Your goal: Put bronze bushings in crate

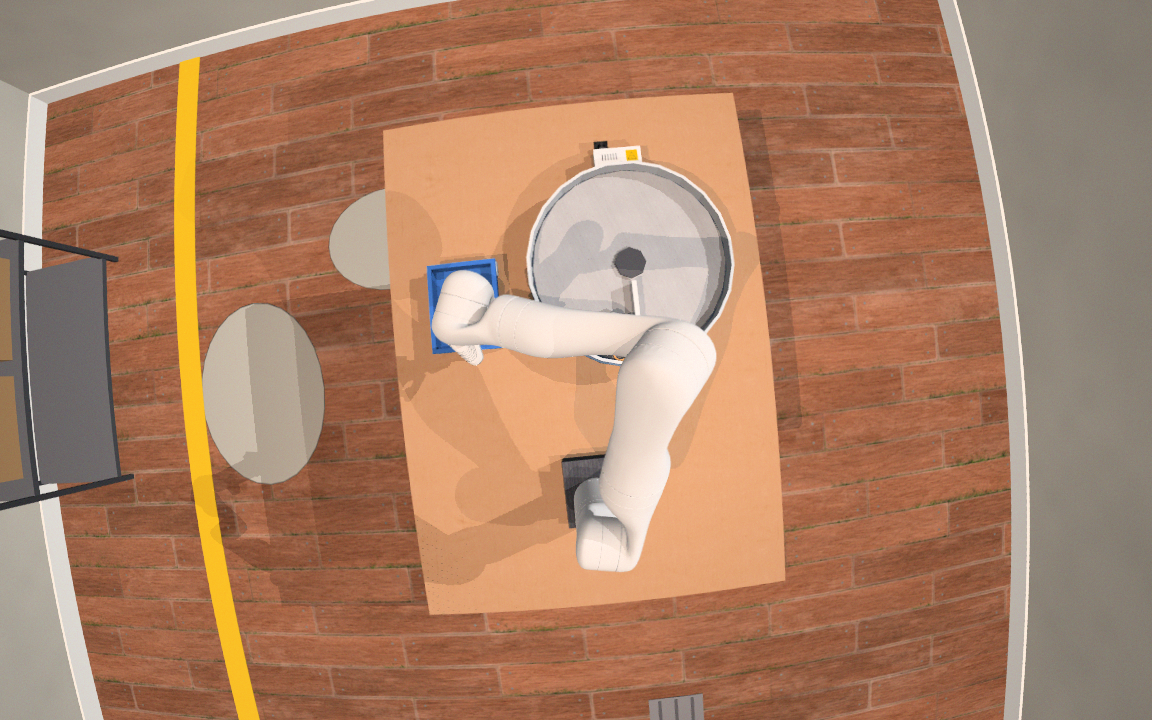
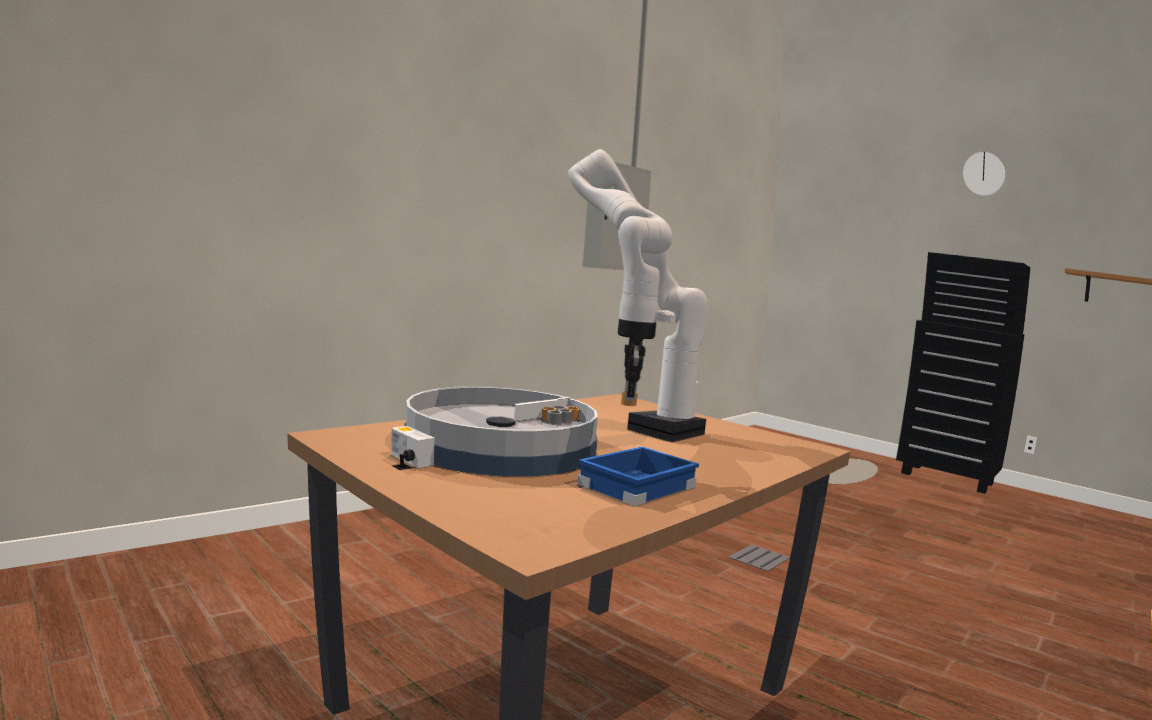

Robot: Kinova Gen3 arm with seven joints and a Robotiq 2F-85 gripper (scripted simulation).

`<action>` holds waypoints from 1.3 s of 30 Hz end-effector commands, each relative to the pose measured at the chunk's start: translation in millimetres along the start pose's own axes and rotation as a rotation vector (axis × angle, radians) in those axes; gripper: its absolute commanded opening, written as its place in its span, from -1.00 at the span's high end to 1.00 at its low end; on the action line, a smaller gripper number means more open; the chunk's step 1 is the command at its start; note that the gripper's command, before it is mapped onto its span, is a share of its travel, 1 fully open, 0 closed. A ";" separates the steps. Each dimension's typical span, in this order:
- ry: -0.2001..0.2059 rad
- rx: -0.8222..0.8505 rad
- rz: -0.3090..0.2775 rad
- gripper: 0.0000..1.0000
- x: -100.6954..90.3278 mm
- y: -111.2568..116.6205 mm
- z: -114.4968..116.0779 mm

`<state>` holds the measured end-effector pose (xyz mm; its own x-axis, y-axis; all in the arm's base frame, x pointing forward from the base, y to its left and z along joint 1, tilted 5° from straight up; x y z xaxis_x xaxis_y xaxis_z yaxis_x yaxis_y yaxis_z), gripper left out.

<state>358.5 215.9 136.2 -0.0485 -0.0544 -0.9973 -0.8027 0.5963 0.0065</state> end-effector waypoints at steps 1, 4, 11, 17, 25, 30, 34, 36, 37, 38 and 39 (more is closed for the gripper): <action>0.003 -0.019 0.005 1.00 2.2 8.3 5.5; 0.003 -0.019 0.005 1.00 2.2 8.3 5.5; 0.002 -0.016 0.005 1.00 1.8 22.7 32.6; 0.002 -0.016 0.005 1.00 1.7 32.9 50.9; 0.002 -0.016 0.005 1.00 1.7 32.9 50.9; 0.002 -0.018 0.006 1.00 27.1 34.0 51.0; 0.002 -0.018 0.006 1.00 27.1 34.0 51.0; 0.002 -0.018 0.006 1.00 27.1 34.0 51.0; 0.002 -0.018 0.006 1.00 27.1 34.0 51.0; 0.002 -0.018 0.006 1.00 27.1 34.0 51.0; 0.002 -0.018 0.006 1.00 27.1 34.0 51.0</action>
Point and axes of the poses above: the point where the finger pads meet when closed, its own x axis out along the fingers, its own z axis across the jaws, y = z × x, the point moved 4 cm from there along -x, back along the fingers, and after that the axes turned 1 degree about -x, right-handed, at the moved point
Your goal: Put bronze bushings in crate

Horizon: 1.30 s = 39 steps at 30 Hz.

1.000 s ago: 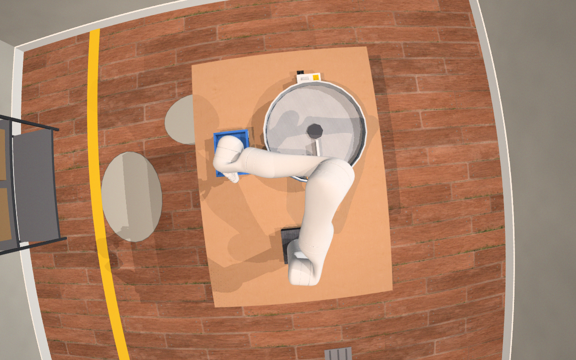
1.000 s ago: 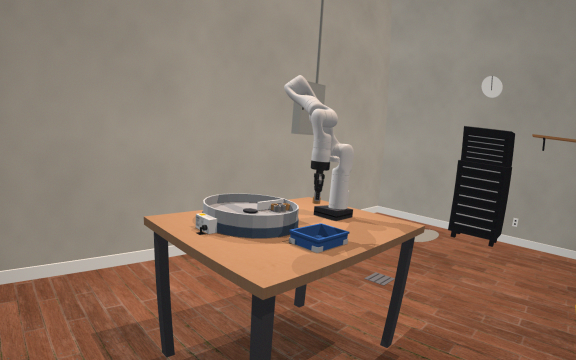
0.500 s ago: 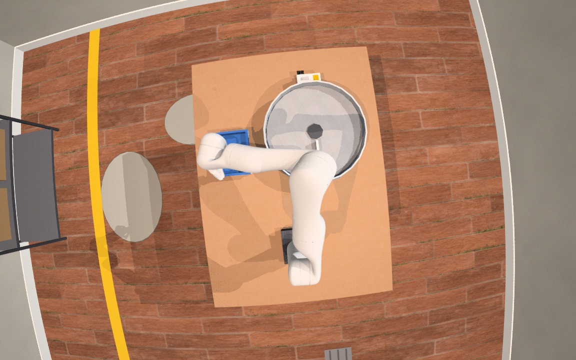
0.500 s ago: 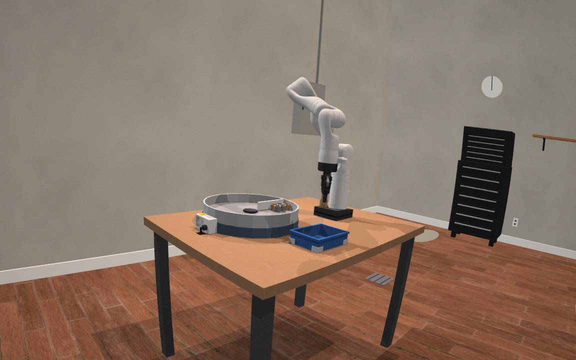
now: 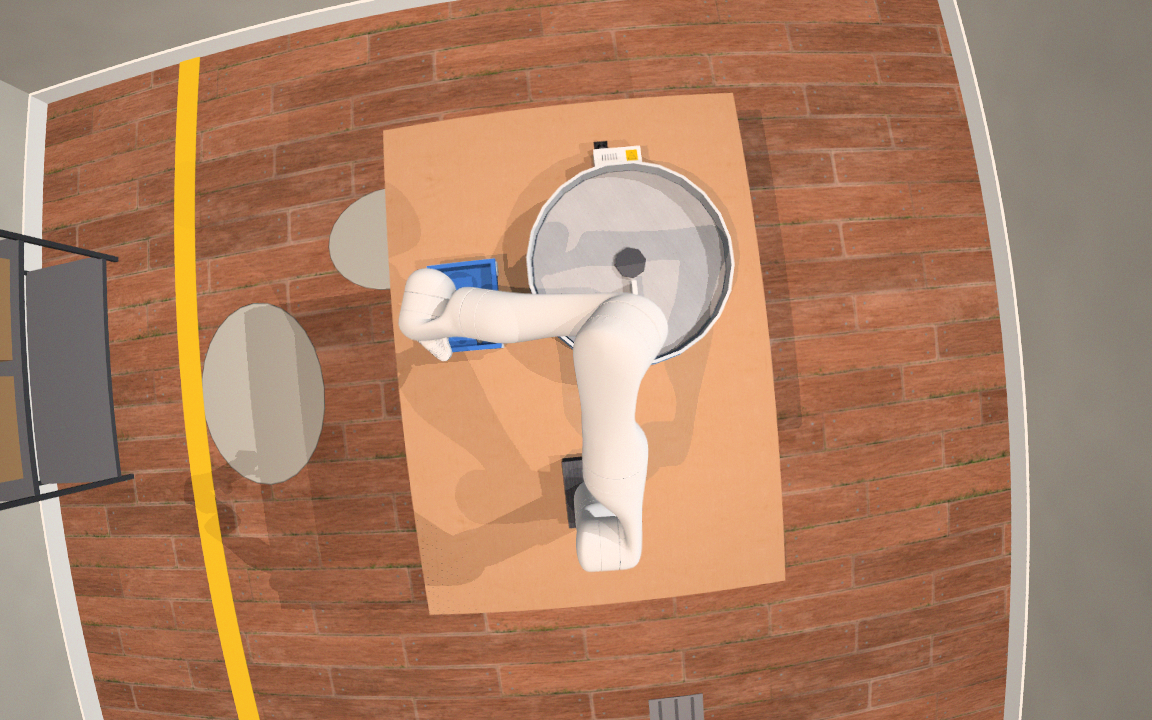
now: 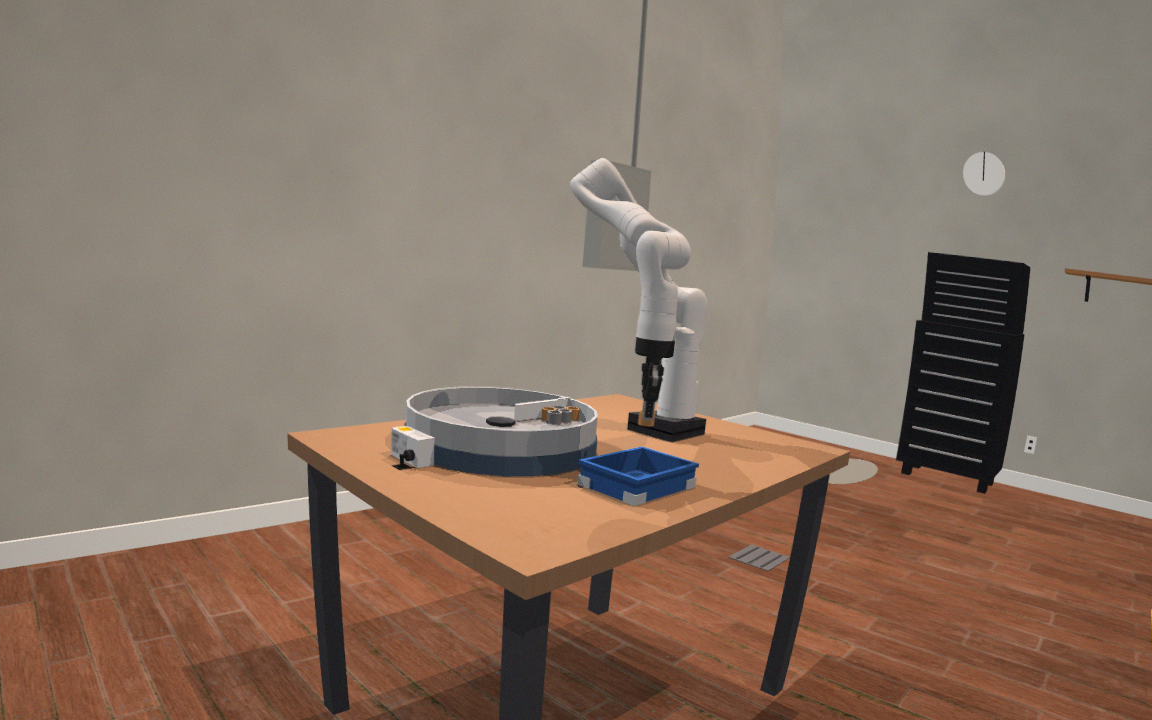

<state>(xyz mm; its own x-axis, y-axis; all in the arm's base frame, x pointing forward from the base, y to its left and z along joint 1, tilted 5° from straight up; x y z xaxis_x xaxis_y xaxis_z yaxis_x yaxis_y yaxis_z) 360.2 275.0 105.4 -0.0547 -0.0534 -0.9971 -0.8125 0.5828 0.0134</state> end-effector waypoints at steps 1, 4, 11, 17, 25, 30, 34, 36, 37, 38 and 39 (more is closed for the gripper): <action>-0.001 -0.001 0.000 1.00 -0.3 0.4 0.4; -0.001 -0.001 0.000 1.00 4.7 0.6 0.5; 0.000 -0.004 0.001 1.00 25.4 2.1 0.9; 0.000 -0.004 0.001 1.00 25.4 2.1 0.9; 0.000 -0.007 0.003 1.00 51.1 3.7 1.3; 0.000 -0.007 0.003 1.00 51.1 3.7 1.3; 0.000 -0.007 0.003 1.00 51.1 3.7 1.3; 0.000 -0.007 0.003 1.00 51.1 3.7 1.3; 0.000 -0.007 0.003 1.00 51.1 3.7 1.3; 0.000 -0.007 0.003 1.00 52.6 3.5 1.3; 0.000 -0.007 0.003 1.00 54.4 3.6 1.3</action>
Point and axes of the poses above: the point where the finger pads meet when closed, its own x axis out along the fingers, its own z axis across the jaws, y = z × x, the point moved 4 cm from there along -x, back along the fingers, and after that the axes turned 1 degree about -x, right-handed, at the moved point
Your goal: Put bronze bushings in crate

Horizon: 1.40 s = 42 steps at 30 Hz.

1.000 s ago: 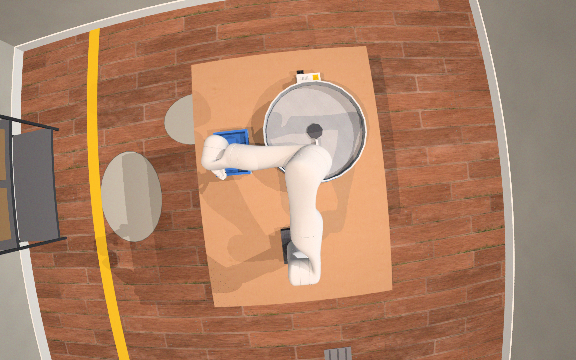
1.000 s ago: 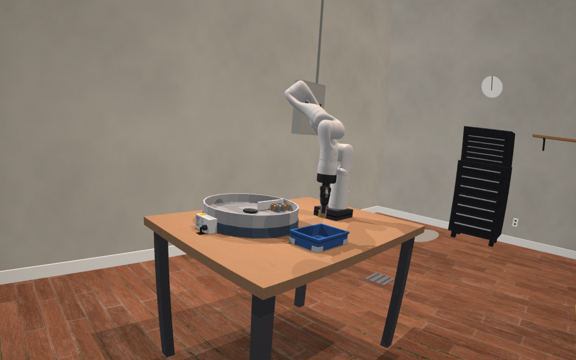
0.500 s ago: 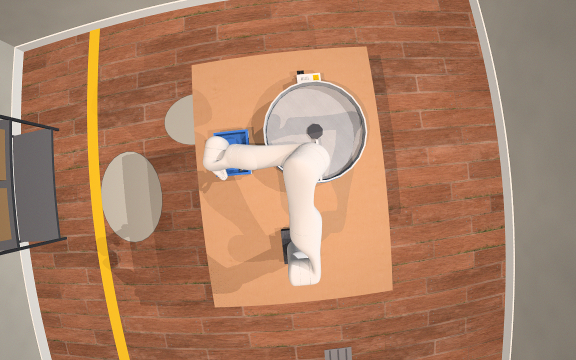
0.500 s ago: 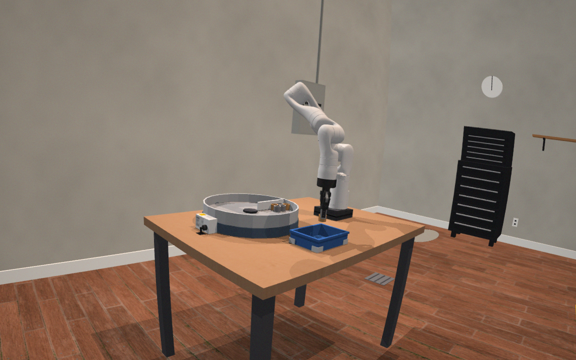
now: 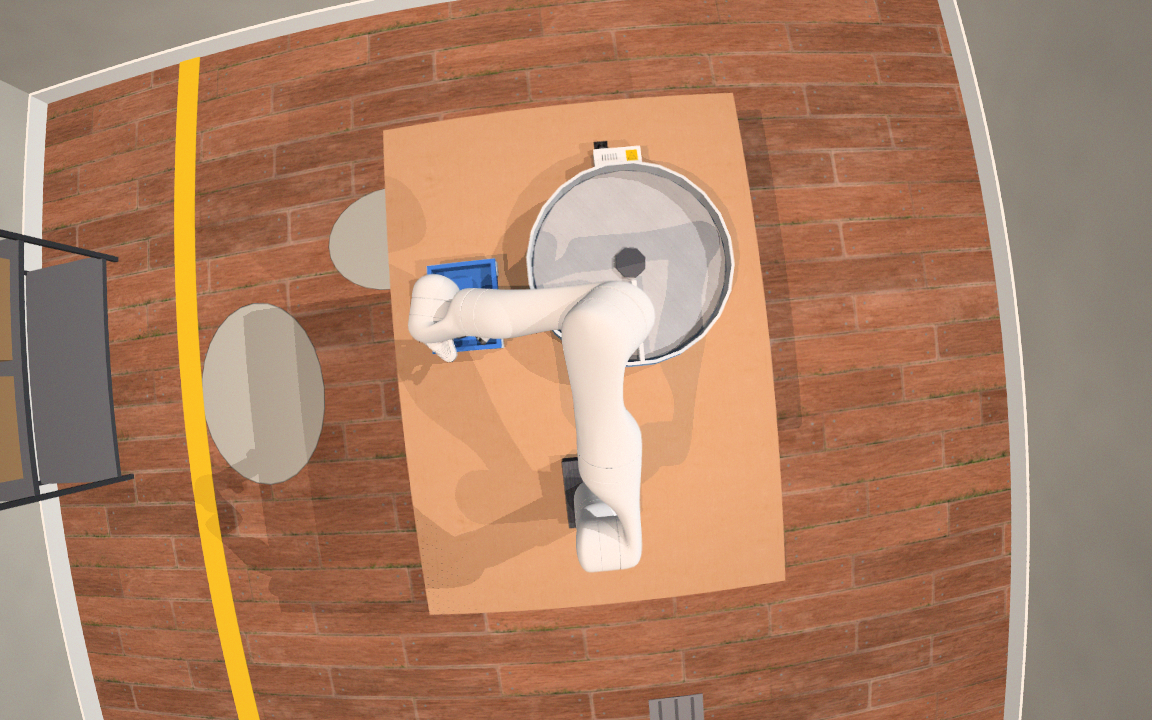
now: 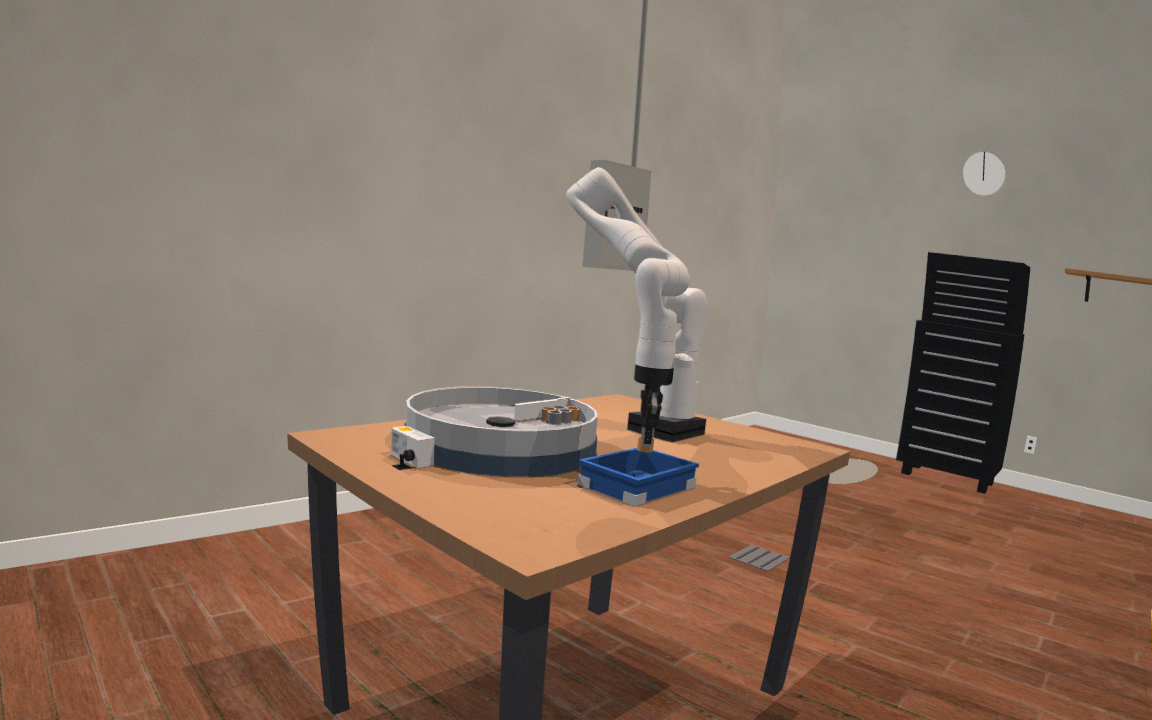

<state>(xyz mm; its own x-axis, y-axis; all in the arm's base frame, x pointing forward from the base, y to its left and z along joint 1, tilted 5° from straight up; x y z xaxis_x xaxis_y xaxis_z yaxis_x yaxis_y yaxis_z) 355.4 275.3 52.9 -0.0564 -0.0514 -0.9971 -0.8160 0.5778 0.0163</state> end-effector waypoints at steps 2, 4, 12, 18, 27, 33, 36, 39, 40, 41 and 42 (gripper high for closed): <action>0.000 0.000 0.000 1.00 5.3 0.3 -0.1; 0.000 0.000 0.000 1.00 7.0 0.3 -0.1; 0.000 0.000 0.000 1.00 7.0 0.3 -0.1; 0.000 0.000 0.000 1.00 12.1 0.3 -0.1; 0.000 -0.001 0.000 1.00 15.5 0.3 -0.1; 0.000 0.000 0.000 1.00 17.2 0.3 -0.1; 0.001 -0.001 0.000 1.00 22.3 0.3 -0.1; 0.001 -0.001 0.000 1.00 24.0 0.4 -0.1; 0.001 -0.001 0.000 1.00 24.0 0.4 -0.1; 0.001 -0.001 0.000 1.00 24.0 0.4 -0.1; 0.001 -0.001 0.000 1.00 24.0 0.4 -0.1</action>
Point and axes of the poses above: the point where the finger pads meet when closed, its own x axis out along the fingers, its own z axis across the jaws, y = z × x, the point moved 4 cm from there along -x, back along the fingers, and after that the axes turned 1 degree about -x, right-handed, at the moved point
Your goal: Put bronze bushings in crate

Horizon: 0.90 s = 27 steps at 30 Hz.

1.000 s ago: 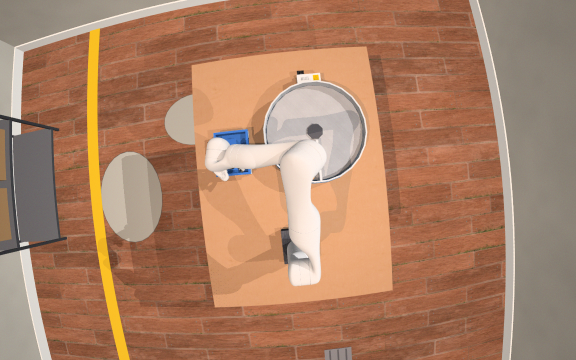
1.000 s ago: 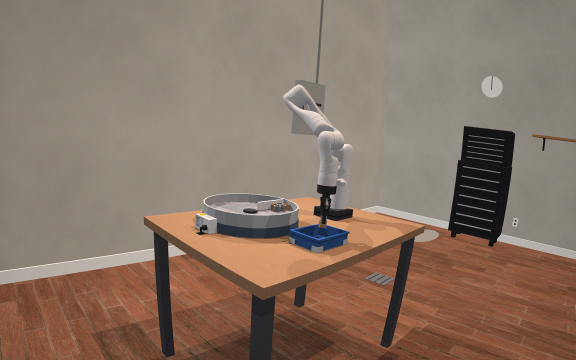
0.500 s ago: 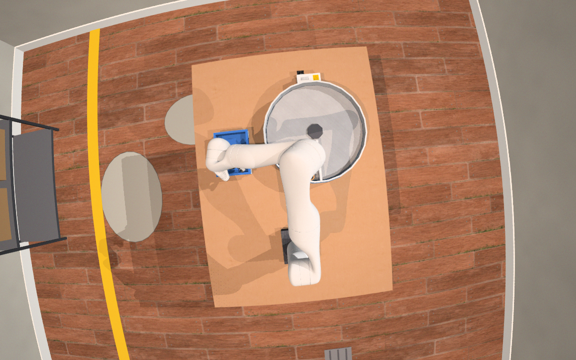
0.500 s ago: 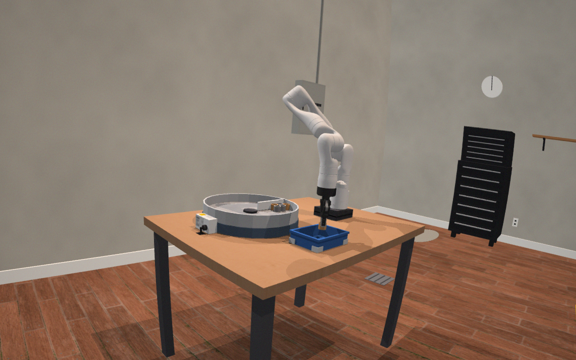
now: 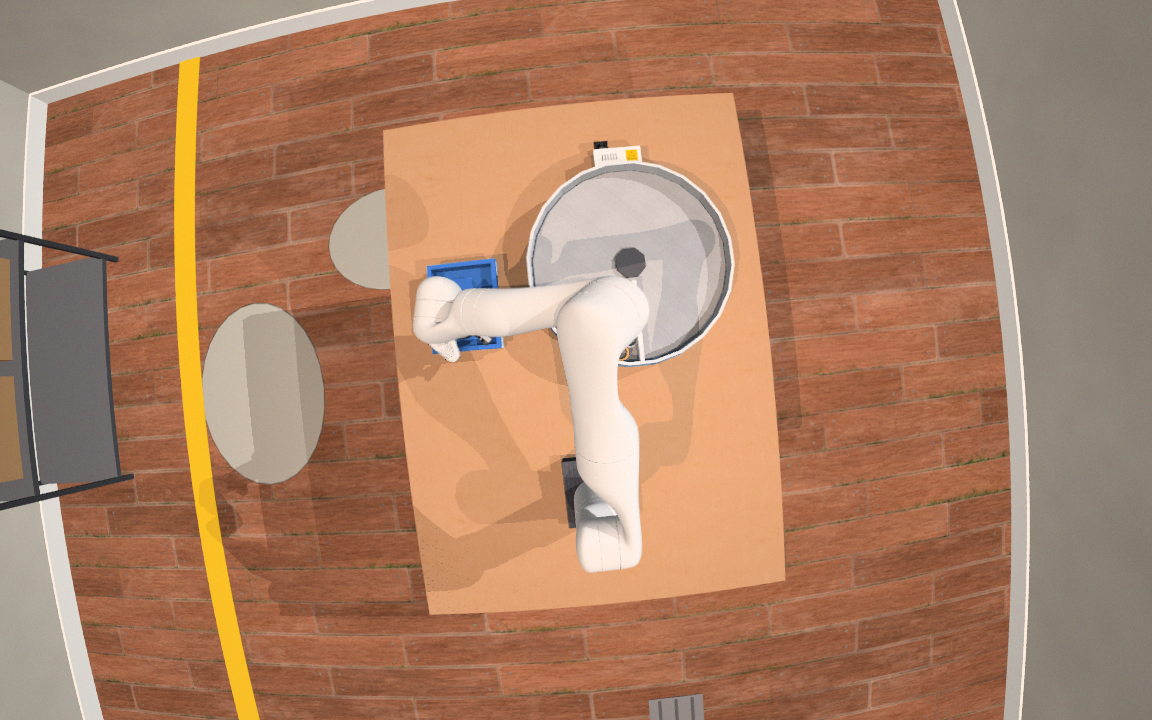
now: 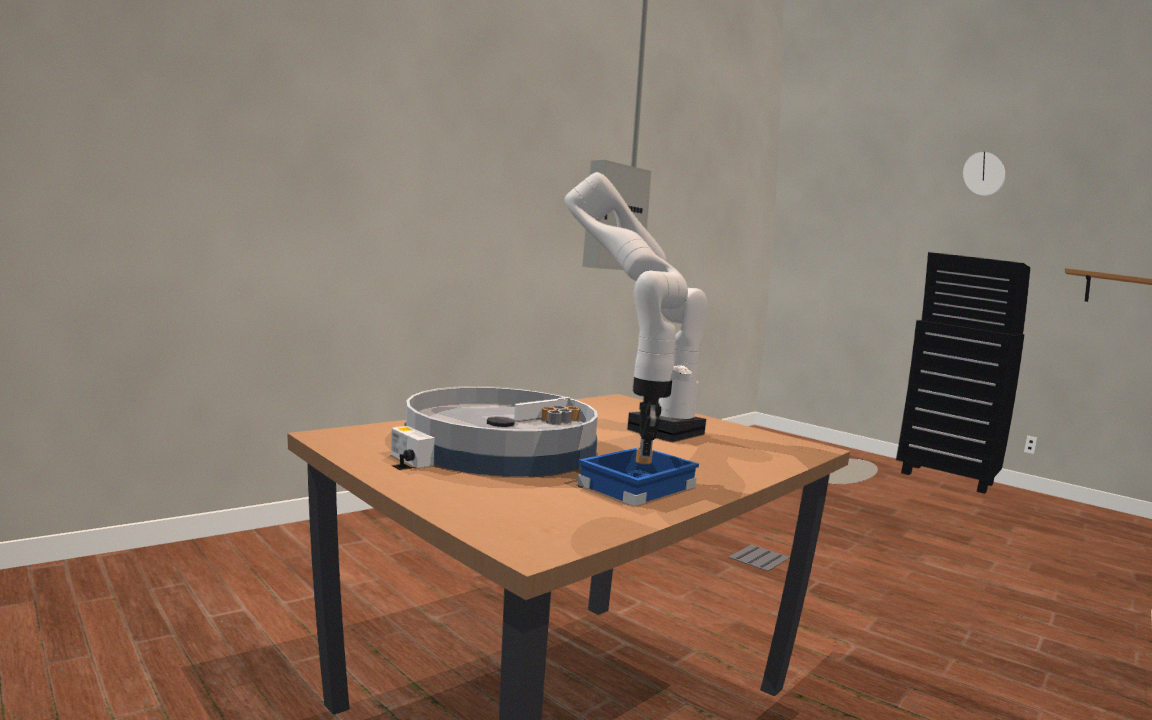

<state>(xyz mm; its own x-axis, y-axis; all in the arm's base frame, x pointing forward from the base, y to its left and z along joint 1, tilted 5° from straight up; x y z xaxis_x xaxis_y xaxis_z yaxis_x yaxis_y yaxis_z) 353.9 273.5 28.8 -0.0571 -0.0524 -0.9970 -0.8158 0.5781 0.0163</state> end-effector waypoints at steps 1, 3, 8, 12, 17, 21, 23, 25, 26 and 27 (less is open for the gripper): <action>-0.001 -0.001 0.000 1.00 -0.2 0.5 0.4; -0.001 -0.001 0.000 1.00 -0.2 0.5 0.4; -0.001 -0.001 0.000 1.00 1.5 0.5 0.4; -0.001 -0.001 0.000 1.00 8.3 0.6 0.4; -0.001 -0.001 0.000 1.00 8.3 0.6 0.4; -0.001 -0.001 0.000 1.00 8.3 0.6 0.4; -0.001 -0.001 0.000 1.00 8.3 0.6 0.4; -0.001 -0.001 0.000 1.00 10.0 0.5 0.4; -0.001 -0.001 0.000 1.00 11.7 0.6 0.4; -0.001 -0.001 0.000 1.00 13.4 0.6 0.4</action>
<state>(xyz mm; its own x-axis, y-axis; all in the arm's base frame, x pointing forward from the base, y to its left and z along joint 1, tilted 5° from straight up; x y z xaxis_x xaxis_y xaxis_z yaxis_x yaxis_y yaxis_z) 353.7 273.5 17.9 -0.0554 -0.0510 -0.9972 -0.8160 0.5778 0.0158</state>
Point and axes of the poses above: the point where the finger pads meet when closed, its own x axis out along the fingers, its own z axis across the jaws, y = z × x, the point moved 4 cm from there along -x, back along the fingers, and after that the axes turned 1 degree about -x, right-handed, at the moved point
